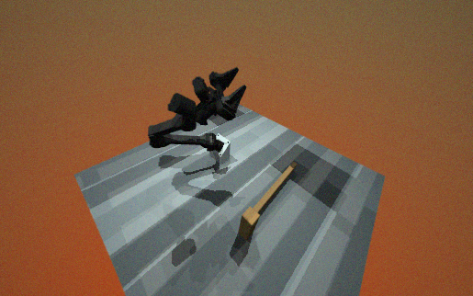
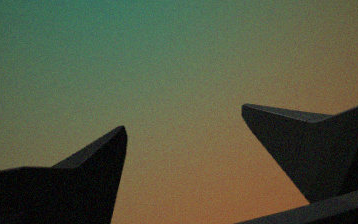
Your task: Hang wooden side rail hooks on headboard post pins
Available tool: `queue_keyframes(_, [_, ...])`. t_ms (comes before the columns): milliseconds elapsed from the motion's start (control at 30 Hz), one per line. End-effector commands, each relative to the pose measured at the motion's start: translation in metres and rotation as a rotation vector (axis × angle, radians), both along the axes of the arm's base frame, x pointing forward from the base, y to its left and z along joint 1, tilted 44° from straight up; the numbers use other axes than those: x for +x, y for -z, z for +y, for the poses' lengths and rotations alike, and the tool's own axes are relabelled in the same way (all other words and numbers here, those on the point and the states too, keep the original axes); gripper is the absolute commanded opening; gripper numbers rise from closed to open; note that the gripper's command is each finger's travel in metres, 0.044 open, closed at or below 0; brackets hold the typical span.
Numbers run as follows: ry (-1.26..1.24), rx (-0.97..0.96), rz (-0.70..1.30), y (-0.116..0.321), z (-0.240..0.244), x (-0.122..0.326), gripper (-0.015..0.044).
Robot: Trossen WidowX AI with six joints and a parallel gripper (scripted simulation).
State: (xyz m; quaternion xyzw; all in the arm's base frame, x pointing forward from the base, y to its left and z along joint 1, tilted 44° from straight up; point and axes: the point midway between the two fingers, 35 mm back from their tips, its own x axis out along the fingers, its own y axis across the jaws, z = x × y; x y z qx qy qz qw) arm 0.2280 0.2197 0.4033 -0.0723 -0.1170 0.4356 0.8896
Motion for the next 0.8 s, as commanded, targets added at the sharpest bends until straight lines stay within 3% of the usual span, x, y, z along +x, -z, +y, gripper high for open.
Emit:
queue_keyframes(0, [0.222,0.219,0.421,0.043,-0.023,0.057,0.044])
queue_keyframes(400, [0.68,0.813,0.926,0.12,-0.089,0.126,0.044])
queue_keyframes(767, [1.061,1.493,1.005,0.183,-0.165,0.151,0.044])
